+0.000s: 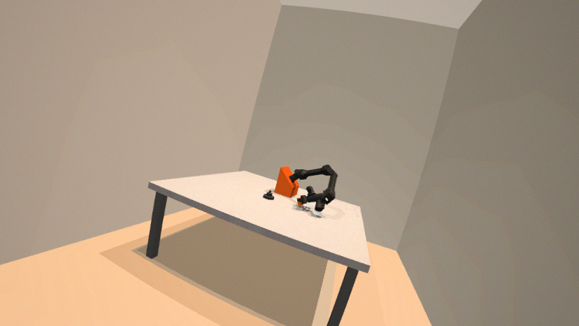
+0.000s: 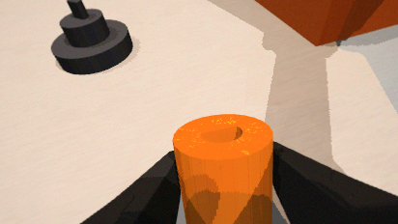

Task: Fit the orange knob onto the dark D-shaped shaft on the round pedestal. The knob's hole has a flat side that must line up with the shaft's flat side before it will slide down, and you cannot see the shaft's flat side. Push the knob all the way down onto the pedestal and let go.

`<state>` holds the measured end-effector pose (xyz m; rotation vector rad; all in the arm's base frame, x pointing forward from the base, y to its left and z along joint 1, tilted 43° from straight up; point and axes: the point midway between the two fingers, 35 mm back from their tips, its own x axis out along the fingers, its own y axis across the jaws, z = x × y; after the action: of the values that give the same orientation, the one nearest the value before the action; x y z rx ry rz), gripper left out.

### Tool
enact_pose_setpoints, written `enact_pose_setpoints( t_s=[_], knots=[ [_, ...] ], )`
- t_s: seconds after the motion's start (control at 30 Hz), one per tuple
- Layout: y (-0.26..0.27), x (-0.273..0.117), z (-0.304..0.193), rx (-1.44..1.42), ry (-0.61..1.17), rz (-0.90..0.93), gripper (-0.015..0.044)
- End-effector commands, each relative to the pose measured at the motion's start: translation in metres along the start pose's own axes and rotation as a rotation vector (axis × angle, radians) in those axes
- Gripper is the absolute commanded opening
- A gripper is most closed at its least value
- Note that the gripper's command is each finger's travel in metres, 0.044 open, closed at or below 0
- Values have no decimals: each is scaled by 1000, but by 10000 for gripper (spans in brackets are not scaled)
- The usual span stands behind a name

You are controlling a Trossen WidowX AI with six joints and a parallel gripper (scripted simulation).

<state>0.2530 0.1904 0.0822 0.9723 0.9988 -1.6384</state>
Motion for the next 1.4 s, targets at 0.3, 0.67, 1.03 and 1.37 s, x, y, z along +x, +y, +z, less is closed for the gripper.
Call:
enact_pose_setpoints(
  t_s=[0.3, 0.67, 1.03, 1.37],
  knots=[
    [1, -6, -3, 2, -32, 12, 181],
    [0, -4, -3, -1, -28, 4, 260],
    [0, -4, -3, -1, -28, 4, 260],
    [0, -4, -3, -1, -28, 4, 391]
  ],
)
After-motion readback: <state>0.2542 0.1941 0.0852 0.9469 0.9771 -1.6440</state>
